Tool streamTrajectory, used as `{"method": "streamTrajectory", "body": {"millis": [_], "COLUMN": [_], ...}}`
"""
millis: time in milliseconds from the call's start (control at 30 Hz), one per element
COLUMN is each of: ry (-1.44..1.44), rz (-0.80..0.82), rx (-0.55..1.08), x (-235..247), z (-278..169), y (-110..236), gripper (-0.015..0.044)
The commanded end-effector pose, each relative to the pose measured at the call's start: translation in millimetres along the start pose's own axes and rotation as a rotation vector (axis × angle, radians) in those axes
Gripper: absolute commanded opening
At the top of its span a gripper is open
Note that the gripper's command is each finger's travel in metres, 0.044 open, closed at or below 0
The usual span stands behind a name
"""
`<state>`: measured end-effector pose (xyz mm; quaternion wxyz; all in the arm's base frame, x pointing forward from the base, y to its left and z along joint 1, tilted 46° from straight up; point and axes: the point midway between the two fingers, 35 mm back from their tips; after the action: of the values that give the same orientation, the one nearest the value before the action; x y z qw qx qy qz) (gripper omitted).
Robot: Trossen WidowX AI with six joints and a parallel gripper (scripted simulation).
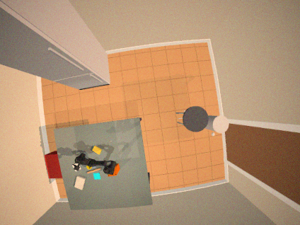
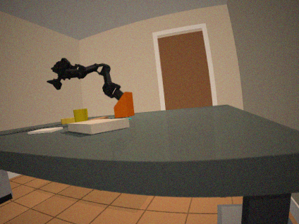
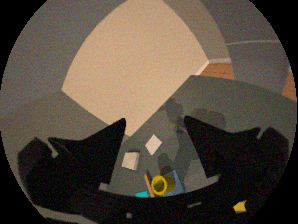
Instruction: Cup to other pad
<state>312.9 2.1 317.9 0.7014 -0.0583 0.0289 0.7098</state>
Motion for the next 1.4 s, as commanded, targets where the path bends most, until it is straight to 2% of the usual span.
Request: {"method": "streamTrajectory", "body": {"millis": [0, 133, 267, 367, 467, 633, 700, 1367], "ry": [-0.016, -0.304, -0.555, -0.663, -0.699, -0.625, -0.593, -0.582], "rz": [-0.001, -0.076, -0.282, -0.502, -0.751, -1.138, -1.205, -1.225], "rx": [0.015, 0.304, 0.609, 0.775, 0.868, 0.832, 0.795, 0.781], "x": [0, 11, 26, 34, 39, 41, 43, 42], "z": [-3, -60, -126, -167, -198, -224, -226, -232], "y": [-1, -23, -26, -16, 0, 26, 27, 25], "gripper": [0.0374, 0.0269, 0.0167, 0.0167, 0.0167, 0.0167, 0.0167, 0.0167]}}
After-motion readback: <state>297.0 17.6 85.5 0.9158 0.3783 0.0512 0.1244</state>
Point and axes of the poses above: the point midway between the two fingers, 35 mm back from their tips, its own y axis back along the fingers, its own x axis across the jaws, z = x × y, and after that the axes turned 6 degrees about y, right-handed
